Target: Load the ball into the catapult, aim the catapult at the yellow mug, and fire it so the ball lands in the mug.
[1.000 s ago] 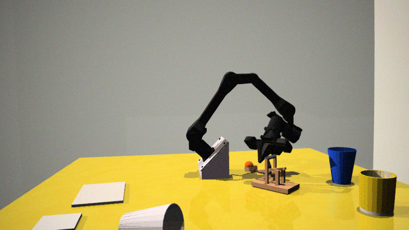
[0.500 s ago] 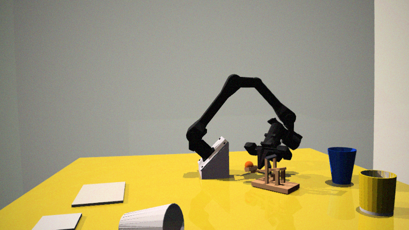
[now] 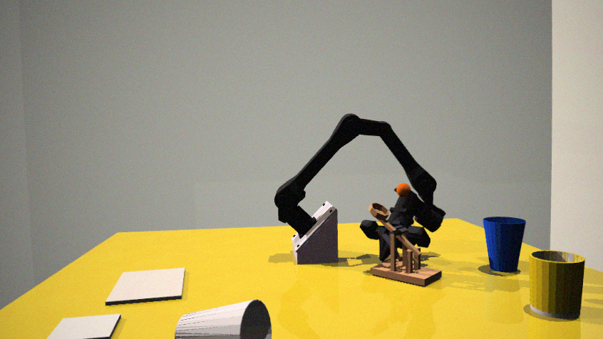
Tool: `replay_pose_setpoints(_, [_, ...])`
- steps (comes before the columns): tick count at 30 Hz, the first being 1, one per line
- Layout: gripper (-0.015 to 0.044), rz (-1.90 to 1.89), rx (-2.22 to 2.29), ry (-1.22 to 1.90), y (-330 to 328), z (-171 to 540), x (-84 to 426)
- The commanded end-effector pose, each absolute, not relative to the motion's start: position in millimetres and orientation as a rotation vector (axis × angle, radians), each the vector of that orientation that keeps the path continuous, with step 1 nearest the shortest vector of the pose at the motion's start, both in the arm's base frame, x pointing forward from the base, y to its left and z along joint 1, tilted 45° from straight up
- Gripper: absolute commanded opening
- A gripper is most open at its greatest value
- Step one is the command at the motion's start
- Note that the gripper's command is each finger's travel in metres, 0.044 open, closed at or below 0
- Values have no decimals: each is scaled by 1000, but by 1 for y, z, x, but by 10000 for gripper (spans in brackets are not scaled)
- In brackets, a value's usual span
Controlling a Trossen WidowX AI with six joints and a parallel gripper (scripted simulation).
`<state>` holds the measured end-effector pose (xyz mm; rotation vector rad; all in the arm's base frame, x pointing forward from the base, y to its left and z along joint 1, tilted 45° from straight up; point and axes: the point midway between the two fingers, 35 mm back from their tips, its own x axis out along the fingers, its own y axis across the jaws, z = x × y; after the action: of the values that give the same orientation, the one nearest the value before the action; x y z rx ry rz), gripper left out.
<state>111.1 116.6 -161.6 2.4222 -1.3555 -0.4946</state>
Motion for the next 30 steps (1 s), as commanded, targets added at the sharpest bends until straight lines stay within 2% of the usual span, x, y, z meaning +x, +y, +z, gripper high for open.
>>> replay_pose_setpoints(1, [0, -510, 2426, -1340, 125, -159, 109])
replay_pose_setpoints(8, [0, -656, 2480, -1207, 220, -108, 69])
replay_pose_setpoints(12, [0, -667, 2482, -1196, 226, -103, 65])
replay_pose_setpoints(28, [420, -842, 2748, -1449, 263, -131, 109])
replay_pose_setpoints(30, [440, -867, 2784, -1491, 269, -133, 115])
